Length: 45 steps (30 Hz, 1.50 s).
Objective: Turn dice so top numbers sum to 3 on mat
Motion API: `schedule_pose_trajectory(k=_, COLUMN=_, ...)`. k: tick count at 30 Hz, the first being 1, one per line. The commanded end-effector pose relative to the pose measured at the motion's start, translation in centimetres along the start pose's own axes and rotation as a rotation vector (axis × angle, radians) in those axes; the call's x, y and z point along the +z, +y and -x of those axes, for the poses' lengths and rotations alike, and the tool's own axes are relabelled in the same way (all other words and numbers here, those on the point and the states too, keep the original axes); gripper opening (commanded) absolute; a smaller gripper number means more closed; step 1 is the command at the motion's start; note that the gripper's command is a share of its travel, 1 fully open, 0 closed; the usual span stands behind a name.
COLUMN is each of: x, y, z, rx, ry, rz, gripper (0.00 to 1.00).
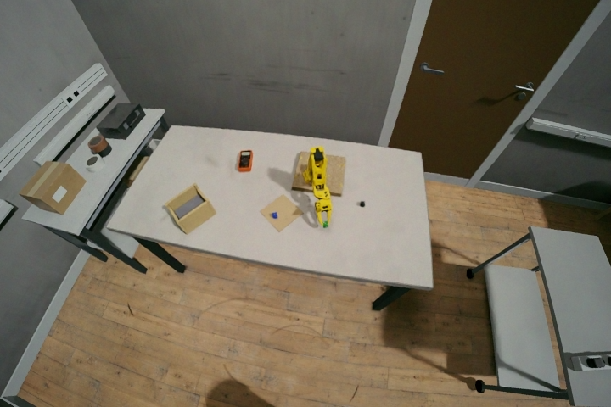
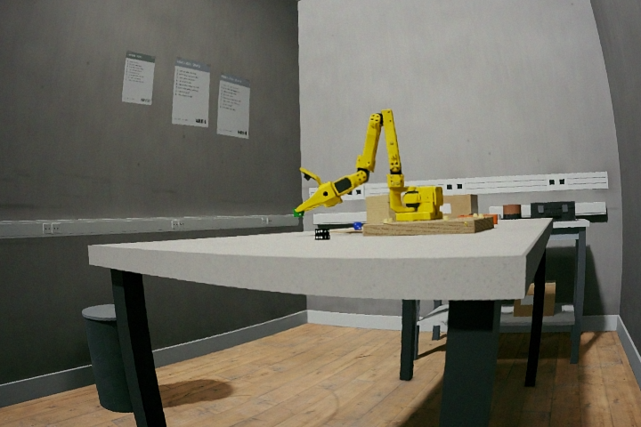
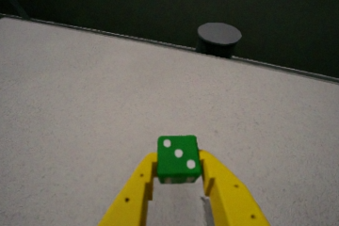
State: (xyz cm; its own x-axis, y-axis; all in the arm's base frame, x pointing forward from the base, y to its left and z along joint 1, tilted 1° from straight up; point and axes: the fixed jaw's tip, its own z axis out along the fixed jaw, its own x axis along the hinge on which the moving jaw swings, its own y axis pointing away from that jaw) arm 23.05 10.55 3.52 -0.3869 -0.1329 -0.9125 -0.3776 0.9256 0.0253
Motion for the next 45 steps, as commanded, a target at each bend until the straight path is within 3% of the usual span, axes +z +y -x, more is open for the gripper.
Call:
schedule_pose_trajectory(k=1, x=-0.09, y=0.17, z=-0.25, rx=-0.011, ry=-0.023, rz=0.007, gripper=0.00)
schedule_pose_trajectory(k=45, x=-0.36, y=0.16, z=-0.46, rx=-0.030, ry=-0.028, rz=0.007, gripper=0.00)
